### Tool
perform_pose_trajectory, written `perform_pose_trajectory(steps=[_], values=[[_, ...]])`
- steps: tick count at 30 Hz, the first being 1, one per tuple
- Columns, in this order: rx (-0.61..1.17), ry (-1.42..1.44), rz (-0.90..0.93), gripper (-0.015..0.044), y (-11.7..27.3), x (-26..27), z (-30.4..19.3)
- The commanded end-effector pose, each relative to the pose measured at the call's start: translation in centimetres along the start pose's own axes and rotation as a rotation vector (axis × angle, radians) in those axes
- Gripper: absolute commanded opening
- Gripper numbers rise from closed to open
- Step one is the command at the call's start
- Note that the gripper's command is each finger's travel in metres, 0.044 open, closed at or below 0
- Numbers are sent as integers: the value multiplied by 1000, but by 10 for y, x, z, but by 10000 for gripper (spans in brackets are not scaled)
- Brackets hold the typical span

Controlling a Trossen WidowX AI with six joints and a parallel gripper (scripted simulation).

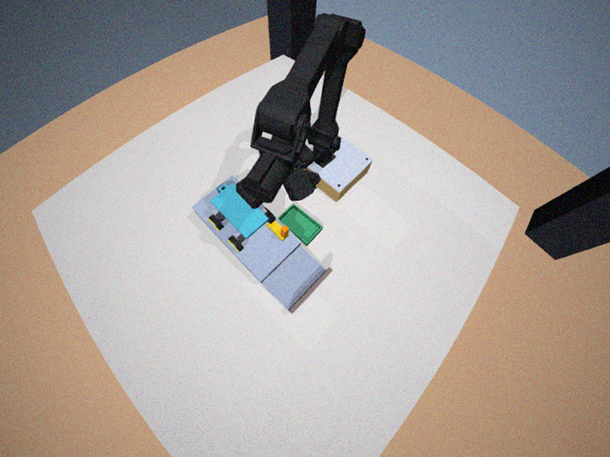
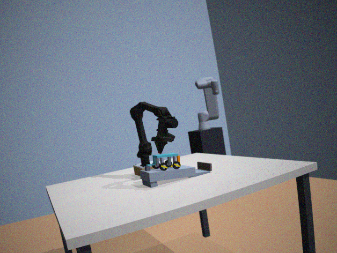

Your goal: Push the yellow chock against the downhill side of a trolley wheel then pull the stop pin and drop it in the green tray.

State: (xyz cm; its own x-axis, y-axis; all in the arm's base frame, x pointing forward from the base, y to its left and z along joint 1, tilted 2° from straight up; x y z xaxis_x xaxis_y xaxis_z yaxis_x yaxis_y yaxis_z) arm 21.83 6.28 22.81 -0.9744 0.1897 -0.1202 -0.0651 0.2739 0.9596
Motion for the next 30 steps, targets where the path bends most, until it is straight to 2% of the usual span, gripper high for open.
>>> perform_pose_trajectory(steps=[1,17,23,30], values=[[1,2,7,0,1,3,16],[-4,2,9,0,7,21,74],[-8,22,9,0,7,22,75],[-49,225,1,0,7,22,70]])
Point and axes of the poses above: the point midway between the two fingers, 35 mm back from their tips, its own y axis back along the fingers, its own x axis across the jaws, z = x × y, the point moved 10 cm from there along y, back along the fingers, and after that the axes turned 13 degrees about -y, right-handed, at the moved point
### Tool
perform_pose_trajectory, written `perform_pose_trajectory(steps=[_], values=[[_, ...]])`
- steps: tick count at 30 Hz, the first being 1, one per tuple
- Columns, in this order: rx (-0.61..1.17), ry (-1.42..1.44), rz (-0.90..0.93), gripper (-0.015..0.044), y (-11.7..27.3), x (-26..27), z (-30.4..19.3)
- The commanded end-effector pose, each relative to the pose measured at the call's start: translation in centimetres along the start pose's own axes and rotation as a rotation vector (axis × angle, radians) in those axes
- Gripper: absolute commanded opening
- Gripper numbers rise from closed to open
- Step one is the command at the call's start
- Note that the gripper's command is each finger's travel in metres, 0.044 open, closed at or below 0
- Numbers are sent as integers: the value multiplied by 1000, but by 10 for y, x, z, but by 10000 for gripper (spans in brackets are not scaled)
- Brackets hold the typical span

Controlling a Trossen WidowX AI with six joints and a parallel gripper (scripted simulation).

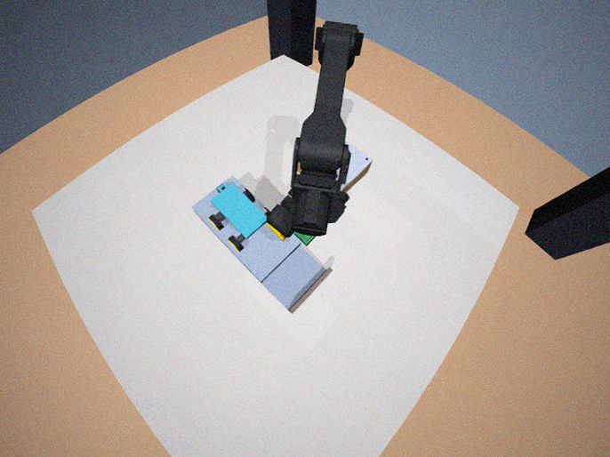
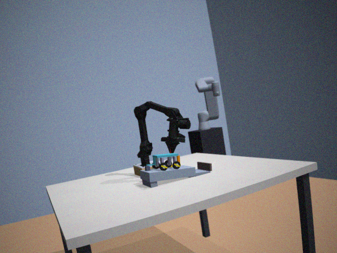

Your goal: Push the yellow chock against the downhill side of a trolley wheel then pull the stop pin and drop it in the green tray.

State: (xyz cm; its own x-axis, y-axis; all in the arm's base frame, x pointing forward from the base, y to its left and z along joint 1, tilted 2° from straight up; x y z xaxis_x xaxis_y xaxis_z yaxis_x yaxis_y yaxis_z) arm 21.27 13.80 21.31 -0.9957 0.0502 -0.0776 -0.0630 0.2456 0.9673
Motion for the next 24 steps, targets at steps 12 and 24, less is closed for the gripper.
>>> perform_pose_trajectory(steps=[12,24], values=[[-84,442,-26,0,-1,2,-13],[-145,804,-55,0,-2,0,-21]])
Point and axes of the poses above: the point midway between the two fingers, 35 mm back from their tips, its own y axis back along the fingers, its own x axis across the jaws, z = x × y, the point moved 10 cm from there along y, back along the fingers, and after that the axes turned 13 degrees about -y, right-handed, at the moved point
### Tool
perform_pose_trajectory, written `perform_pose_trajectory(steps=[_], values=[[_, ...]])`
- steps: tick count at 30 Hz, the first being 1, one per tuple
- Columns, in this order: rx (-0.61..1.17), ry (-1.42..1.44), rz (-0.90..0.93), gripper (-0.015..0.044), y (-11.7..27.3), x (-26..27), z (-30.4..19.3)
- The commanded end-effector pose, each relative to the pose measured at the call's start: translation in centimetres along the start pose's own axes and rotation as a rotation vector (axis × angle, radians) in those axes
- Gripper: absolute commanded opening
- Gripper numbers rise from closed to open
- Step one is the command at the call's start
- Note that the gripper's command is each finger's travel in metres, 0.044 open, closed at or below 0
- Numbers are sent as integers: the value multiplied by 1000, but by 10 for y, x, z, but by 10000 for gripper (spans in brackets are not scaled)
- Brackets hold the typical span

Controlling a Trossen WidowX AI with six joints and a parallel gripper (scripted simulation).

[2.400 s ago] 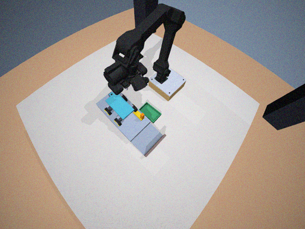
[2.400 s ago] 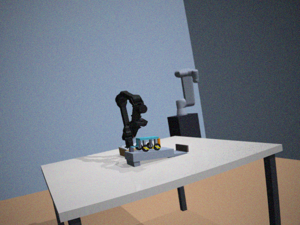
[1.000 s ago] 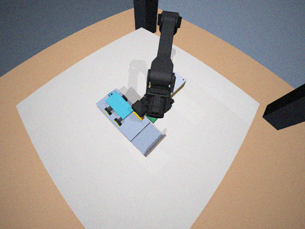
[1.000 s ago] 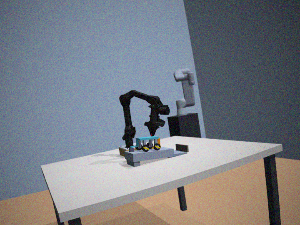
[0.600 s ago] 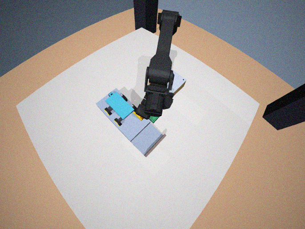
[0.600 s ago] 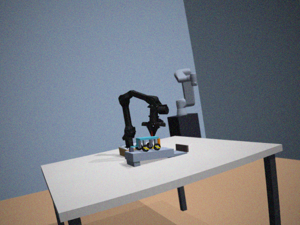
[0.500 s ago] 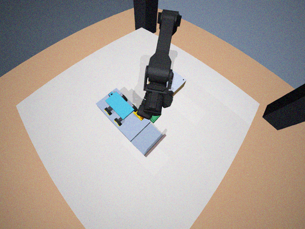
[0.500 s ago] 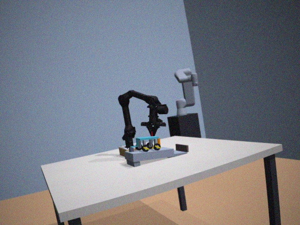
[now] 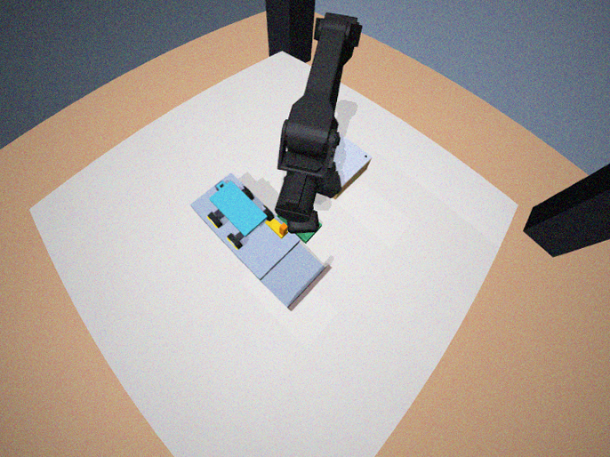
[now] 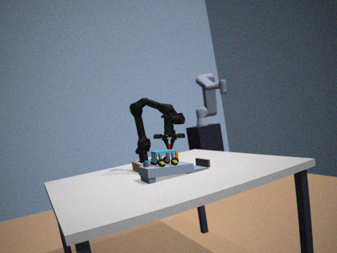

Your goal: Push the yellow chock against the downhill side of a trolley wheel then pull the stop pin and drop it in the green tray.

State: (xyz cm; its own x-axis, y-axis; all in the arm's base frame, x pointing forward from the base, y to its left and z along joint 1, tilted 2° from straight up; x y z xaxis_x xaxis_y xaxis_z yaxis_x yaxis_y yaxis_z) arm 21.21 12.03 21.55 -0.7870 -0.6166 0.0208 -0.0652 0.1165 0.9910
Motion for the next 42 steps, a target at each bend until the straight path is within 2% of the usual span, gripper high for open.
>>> perform_pose_trajectory(steps=[1,20,42], values=[[-19,115,-17,0,0,3,-3],[-76,687,-105,0,0,10,-15],[-94,739,-124,0,-22,25,-3]])
Point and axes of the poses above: the point midway between the two fingers, 35 mm back from their tips, its own y axis back along the fingers, its own x axis across the jaws, z = x × y, the point moved 10 cm from there along y, back along the fingers, and after that the axes turned 13 degrees about -y, right-handed, at the moved point
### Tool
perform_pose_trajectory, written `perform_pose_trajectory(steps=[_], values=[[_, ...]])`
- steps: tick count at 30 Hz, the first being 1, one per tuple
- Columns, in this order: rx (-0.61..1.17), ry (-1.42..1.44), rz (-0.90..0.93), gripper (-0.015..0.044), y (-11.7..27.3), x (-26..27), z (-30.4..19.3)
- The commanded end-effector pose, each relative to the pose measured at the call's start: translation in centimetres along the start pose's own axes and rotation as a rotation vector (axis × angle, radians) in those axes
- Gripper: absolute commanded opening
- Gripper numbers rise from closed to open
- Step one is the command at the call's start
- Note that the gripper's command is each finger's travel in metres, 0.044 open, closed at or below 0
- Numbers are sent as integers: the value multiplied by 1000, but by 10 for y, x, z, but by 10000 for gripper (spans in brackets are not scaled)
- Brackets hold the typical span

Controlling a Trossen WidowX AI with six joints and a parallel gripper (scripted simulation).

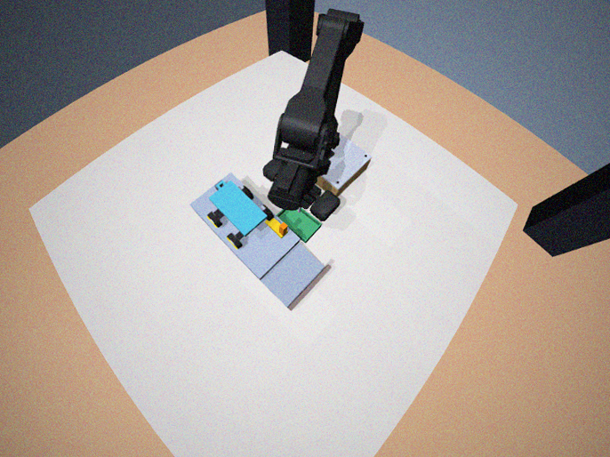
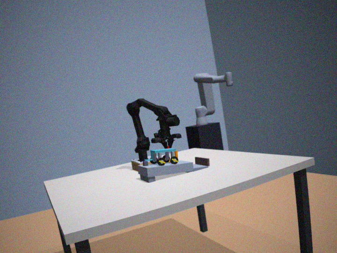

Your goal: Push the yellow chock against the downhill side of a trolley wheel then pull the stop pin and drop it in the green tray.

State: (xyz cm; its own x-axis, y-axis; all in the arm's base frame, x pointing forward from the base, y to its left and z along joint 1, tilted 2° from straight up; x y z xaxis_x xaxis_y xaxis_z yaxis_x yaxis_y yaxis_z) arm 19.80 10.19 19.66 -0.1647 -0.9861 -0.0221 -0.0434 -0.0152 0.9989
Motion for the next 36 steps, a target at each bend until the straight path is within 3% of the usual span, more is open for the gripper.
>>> perform_pose_trajectory(steps=[1,9,25,32,36], values=[[-2,4,-34,0,-3,3,1],[-28,5,-164,0,-29,7,-1],[-30,5,-175,0,-65,-10,4],[-30,5,-175,184,-64,-8,2],[-30,5,-175,190,-65,-5,1]])
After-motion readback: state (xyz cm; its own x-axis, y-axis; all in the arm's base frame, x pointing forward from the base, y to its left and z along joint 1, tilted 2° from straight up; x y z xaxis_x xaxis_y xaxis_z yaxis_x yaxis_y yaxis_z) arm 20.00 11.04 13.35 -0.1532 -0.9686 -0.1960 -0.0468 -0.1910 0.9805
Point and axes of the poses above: the point midway between the two fingers, 35 mm back from their tips, its own y axis back along the fingers, its own x axis across the jaws, z = x × y, the point moved 10 cm from there along y, back along the fingers, and after that the axes turned 13 degrees about -y, right-handed, at the moved point
